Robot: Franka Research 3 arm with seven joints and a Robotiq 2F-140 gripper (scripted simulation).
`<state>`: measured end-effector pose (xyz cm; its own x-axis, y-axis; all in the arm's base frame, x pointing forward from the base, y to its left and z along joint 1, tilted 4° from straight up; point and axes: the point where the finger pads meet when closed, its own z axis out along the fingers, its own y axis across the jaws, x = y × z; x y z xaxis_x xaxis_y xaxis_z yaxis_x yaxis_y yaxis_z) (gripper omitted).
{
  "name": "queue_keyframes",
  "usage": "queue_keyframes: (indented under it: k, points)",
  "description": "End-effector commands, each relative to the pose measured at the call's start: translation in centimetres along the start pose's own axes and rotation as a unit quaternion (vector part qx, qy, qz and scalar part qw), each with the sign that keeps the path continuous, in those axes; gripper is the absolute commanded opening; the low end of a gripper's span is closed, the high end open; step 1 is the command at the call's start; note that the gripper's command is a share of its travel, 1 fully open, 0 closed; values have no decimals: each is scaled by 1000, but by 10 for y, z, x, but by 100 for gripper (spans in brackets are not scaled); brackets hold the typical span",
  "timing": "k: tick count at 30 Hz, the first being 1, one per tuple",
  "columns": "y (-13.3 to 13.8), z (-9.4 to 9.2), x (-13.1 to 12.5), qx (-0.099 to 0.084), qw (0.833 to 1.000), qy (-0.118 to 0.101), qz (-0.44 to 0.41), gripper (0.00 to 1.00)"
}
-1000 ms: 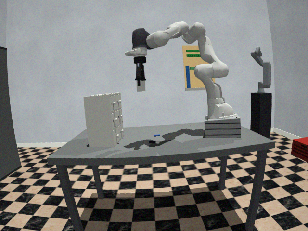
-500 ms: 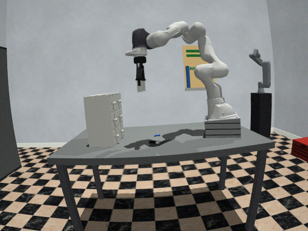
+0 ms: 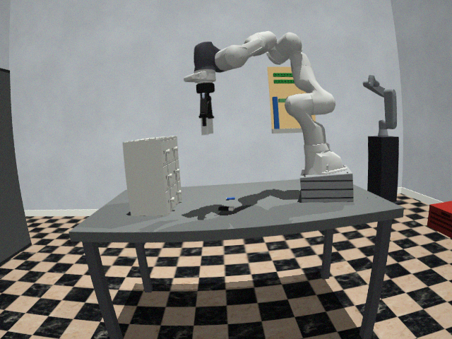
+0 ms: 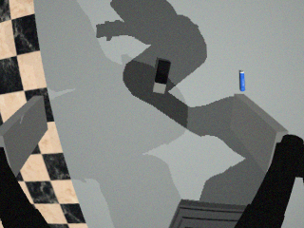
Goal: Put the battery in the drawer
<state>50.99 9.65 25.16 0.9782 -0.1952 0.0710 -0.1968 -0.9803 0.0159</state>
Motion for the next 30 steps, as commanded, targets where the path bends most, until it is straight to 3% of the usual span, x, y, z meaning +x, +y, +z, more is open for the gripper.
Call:
queue_keyframes:
  k: [1,20,24,28,30]
  points:
    - [0,0,0,0,1000,0,0,100]
    - [1,-1,1,0,1000,0,13,100]
    - [10,-3,3,0,996,0,86,100]
    - [22,-8,5,0,981,0,193,100]
    - [22,-8,5,0,981,0,193,100]
